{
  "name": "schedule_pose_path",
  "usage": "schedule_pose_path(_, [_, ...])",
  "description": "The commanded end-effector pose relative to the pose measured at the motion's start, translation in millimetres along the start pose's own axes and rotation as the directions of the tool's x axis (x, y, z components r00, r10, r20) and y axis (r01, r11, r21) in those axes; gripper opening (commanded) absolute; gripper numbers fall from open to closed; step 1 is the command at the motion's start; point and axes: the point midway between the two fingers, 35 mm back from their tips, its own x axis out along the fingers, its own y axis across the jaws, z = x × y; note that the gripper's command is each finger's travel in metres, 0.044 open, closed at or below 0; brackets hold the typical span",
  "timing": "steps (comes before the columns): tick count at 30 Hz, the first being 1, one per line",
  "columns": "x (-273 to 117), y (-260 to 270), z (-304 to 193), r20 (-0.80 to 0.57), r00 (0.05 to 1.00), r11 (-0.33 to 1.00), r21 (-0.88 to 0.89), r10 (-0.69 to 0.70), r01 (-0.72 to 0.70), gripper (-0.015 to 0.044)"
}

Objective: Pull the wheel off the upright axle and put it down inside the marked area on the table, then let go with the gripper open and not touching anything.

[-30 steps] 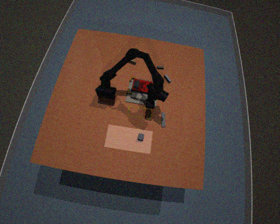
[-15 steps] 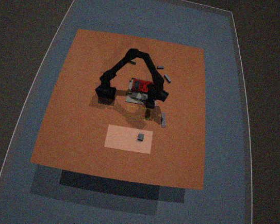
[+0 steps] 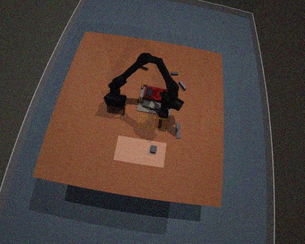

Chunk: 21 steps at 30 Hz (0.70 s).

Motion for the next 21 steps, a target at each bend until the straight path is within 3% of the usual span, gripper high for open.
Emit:
schedule_pose_path(1, [-4.7,-0.8,-0.3,0.004,1.0,1.0,0.002,-0.001,0.001,0.0])
schedule_pose_path(21, [-11.3,-1.0,-0.2,0.007,1.0,1.0,0.003,-0.001,0.001,0.0])
